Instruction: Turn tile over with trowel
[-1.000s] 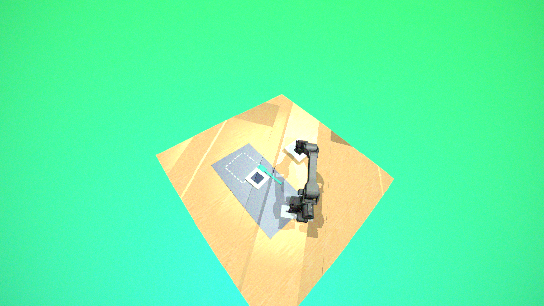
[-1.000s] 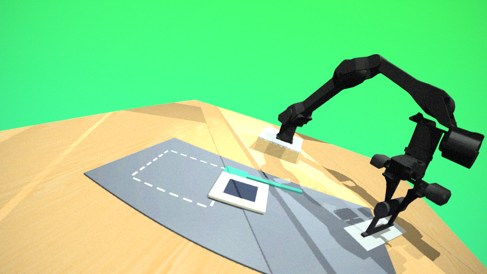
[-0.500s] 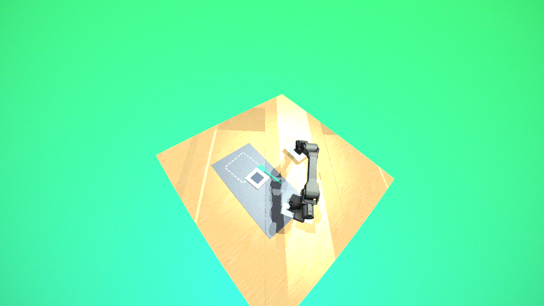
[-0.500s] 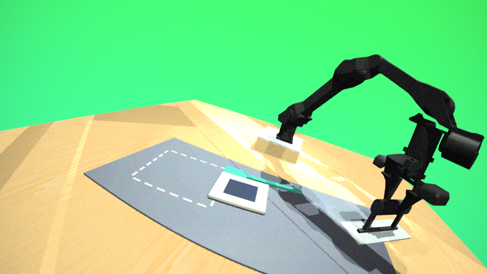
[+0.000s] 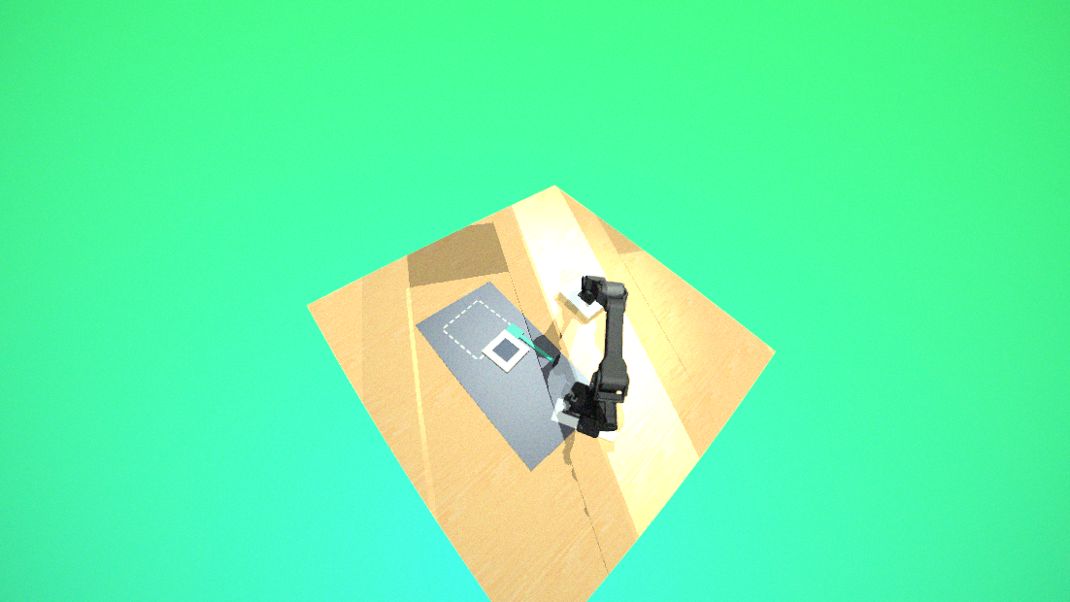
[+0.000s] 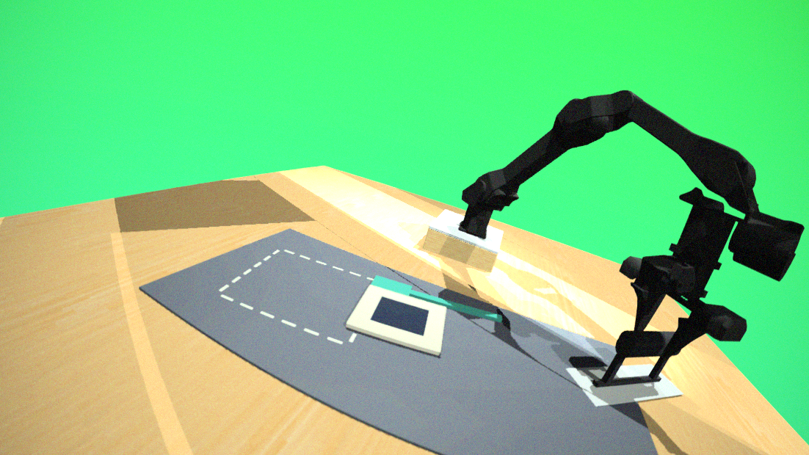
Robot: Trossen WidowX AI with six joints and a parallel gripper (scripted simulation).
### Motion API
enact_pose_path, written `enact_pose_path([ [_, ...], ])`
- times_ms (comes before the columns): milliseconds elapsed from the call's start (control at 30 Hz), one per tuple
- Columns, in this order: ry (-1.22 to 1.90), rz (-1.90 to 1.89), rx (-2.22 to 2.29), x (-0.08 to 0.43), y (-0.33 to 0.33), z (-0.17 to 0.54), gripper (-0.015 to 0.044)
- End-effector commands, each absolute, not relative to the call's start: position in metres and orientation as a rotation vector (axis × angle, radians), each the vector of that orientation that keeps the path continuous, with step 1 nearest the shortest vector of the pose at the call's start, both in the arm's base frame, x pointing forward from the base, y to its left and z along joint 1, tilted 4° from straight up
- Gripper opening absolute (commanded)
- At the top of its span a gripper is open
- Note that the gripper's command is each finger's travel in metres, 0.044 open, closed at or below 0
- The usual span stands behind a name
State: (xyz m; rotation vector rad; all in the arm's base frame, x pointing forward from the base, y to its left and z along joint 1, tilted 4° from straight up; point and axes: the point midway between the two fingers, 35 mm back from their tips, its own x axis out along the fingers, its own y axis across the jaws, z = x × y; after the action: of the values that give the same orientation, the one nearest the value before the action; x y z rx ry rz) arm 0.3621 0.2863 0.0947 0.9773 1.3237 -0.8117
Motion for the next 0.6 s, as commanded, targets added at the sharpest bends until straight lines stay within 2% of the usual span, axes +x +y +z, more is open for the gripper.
enact_pose_path([
  [0,1.326,-0.815,0.981,0.362,0.287,0.094,0.027],
  [133,1.325,-0.815,0.982,0.362,0.287,0.096,0.027],
  [267,1.32,-0.83,0.997,0.355,0.282,0.136,0.027],
  [567,1.331,-0.802,0.968,0.357,0.285,0.138,0.027],
])
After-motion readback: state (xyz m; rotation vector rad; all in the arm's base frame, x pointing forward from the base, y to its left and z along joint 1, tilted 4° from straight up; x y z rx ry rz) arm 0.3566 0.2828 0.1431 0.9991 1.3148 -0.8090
